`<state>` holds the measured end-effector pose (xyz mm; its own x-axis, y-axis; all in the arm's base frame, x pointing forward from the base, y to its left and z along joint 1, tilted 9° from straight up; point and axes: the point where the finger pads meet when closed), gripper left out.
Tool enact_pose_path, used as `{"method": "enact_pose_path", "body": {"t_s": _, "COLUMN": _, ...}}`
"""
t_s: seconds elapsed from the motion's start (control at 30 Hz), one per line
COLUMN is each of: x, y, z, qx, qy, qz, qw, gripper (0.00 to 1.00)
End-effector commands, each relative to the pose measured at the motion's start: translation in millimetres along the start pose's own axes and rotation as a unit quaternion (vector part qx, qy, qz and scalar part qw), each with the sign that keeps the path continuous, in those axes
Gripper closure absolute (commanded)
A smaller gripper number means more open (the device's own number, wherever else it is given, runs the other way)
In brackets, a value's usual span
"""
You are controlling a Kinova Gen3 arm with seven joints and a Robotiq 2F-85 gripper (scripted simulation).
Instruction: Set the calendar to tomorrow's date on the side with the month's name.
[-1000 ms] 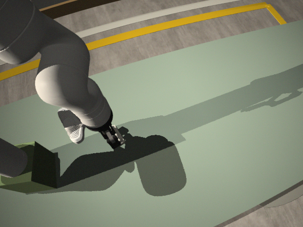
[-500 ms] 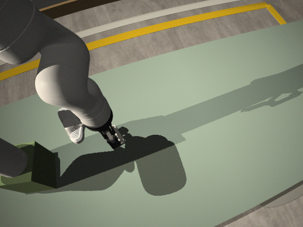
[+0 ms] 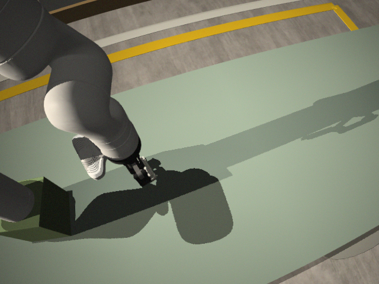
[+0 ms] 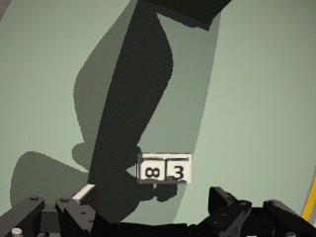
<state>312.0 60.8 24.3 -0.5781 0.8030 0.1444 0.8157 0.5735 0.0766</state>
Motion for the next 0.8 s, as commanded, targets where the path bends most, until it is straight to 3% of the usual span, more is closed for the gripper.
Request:
{"method": "enact_pose_path", "body": {"t_s": 0.0, "x": -0.2, "y": 0.4, "z": -0.3, "qx": -0.001, "qy": 0.000, "qz": 0.002, "qw": 1.000, "gripper": 0.00}}
{"method": "enact_pose_path", "body": {"t_s": 0.3, "x": 1.8, "y": 1.4, "z": 5.5, "qx": -0.002, "qy": 0.003, "qz": 0.088, "qw": 0.996, "gripper": 0.00}}
{"method": "enact_pose_path", "body": {"t_s": 0.5, "x": 4.7, "y": 3.1, "z": 14.1, "qx": -0.003, "qy": 0.009, "qz": 0.236, "qw": 0.972, "gripper": 0.00}}
{"method": "enact_pose_path", "body": {"t_s": 0.57, "x": 4.7, "y": 3.1, "z": 14.1, "qx": -0.003, "qy": 0.009, "qz": 0.236, "qw": 0.972, "gripper": 0.00}}
{"method": "enact_pose_path", "body": {"t_s": 0.73, "x": 5.1, "y": 4.3, "z": 23.0, "qx": -0.003, "qy": 0.011, "qz": 0.386, "qw": 0.922, "gripper": 0.00}}
{"method": "enact_pose_path", "body": {"t_s": 0.77, "x": 5.1, "y": 4.4, "z": 23.2, "qx": -0.003, "qy": 0.011, "qz": 0.390, "qw": 0.921, "gripper": 0.00}}
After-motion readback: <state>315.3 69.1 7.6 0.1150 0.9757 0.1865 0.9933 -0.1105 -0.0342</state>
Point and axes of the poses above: the point where the finger pads meet when closed, its own z axis out along the fingers, its own x axis across the jaws, y = z × x, and after that the axes turned 10 degrees about -z, right-handed
